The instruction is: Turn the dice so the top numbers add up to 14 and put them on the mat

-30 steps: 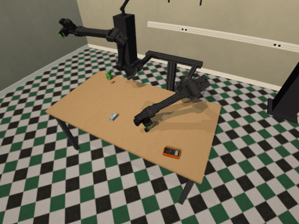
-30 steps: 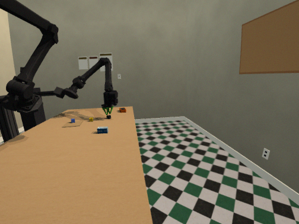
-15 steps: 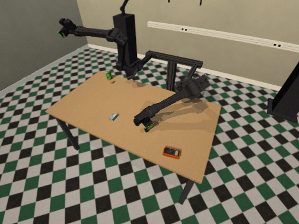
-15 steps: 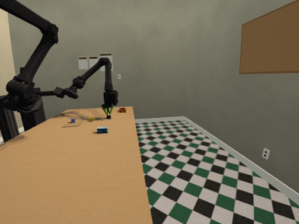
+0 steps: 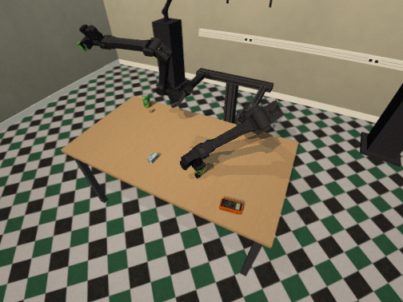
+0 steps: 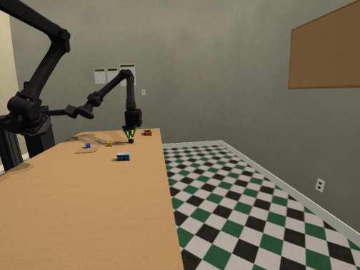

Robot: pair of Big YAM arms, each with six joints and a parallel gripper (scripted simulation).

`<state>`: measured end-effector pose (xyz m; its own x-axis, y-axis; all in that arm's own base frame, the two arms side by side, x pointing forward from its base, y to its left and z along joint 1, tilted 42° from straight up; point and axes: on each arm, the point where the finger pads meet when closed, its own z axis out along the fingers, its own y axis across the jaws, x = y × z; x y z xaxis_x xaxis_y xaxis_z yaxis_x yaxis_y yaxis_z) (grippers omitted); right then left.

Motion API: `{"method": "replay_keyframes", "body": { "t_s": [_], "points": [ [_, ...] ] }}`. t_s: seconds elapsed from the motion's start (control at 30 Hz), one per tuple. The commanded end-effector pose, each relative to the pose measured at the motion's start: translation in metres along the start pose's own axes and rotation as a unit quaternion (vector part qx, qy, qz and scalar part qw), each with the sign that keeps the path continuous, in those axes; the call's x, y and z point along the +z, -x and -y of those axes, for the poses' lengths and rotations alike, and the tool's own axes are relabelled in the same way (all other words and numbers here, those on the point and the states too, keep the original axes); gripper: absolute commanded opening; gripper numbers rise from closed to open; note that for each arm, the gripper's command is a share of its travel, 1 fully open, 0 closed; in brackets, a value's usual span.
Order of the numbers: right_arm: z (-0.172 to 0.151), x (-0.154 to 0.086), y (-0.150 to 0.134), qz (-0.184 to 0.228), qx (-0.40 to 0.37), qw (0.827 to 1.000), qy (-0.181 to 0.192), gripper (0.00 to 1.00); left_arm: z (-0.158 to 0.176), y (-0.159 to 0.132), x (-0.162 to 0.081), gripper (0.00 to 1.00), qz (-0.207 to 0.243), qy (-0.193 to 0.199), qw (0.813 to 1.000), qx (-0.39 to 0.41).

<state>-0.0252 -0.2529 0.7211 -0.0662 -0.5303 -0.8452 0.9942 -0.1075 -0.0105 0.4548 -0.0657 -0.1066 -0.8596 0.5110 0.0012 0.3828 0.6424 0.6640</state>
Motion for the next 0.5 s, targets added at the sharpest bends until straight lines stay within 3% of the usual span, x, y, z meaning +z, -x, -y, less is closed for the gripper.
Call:
{"method": "replay_keyframes", "body": {
  "t_s": [0.0,0.47],
  "points": [
    [0.0029,-0.0091,0.0219,0.026,0.004,1.000,-0.003,1.00,-0.0019,0.0007,0.0054,0.45,0.001,-0.001,1.000,-0.001],
    [0.0029,-0.0091,0.0219,0.026,0.004,1.000,-0.003,1.00,-0.0014,-0.0009,0.0054,0.45,0.000,-0.001,1.000,0.000]
  ]
}}
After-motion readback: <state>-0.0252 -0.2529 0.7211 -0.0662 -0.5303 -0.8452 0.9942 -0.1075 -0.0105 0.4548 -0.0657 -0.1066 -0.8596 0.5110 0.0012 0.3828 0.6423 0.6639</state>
